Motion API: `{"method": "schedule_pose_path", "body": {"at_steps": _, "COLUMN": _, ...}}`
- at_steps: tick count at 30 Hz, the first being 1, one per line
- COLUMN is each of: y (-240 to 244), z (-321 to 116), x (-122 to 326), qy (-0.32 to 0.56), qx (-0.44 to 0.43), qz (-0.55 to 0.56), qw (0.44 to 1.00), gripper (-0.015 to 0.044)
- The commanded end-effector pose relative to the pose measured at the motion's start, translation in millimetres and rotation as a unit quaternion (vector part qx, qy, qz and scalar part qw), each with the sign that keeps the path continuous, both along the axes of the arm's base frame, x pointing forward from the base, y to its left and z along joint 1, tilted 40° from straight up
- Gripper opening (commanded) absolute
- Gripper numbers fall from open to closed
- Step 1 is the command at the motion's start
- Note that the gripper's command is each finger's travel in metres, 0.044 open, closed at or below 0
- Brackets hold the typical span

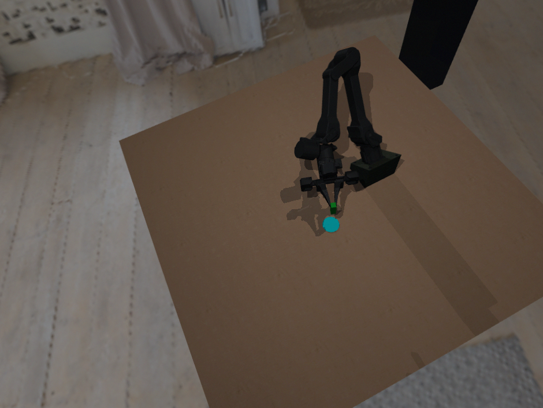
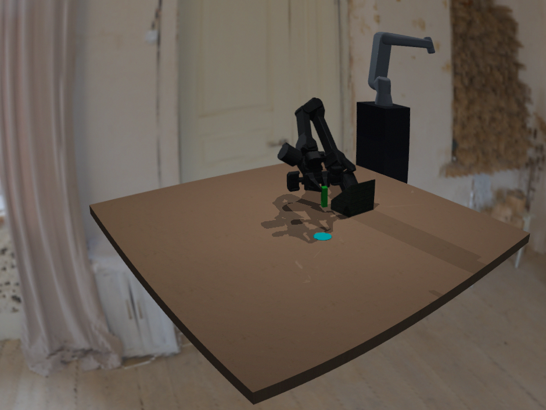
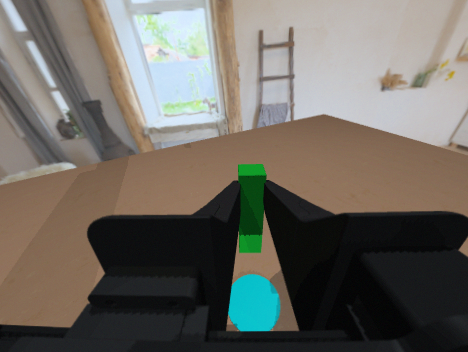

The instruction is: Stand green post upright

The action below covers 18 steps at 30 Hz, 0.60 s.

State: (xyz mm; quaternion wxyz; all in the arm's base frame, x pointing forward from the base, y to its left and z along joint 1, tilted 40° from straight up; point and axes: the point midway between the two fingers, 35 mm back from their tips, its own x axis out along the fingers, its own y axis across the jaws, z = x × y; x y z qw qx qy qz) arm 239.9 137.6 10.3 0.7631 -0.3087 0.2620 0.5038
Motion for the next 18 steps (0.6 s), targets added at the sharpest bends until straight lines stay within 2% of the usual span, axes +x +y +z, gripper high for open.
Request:
{"method": "schedule_pose_path", "body": {"at_steps": 1, "y": -0.3, "z": 1.7, "x": -3.6, "qy": -0.012, "qx": 0.008, "qz": 0.008, "qw": 1.0, "gripper": 0.0023}}
{"method": "schedule_pose_path", "body": {"at_steps": 18, "y": -2.2, "z": 6.7, "x": -7.0, "qy": -0.041, "qx": 0.024, "qz": 0.018, "qw": 0.999, "gripper": 0.0023}}
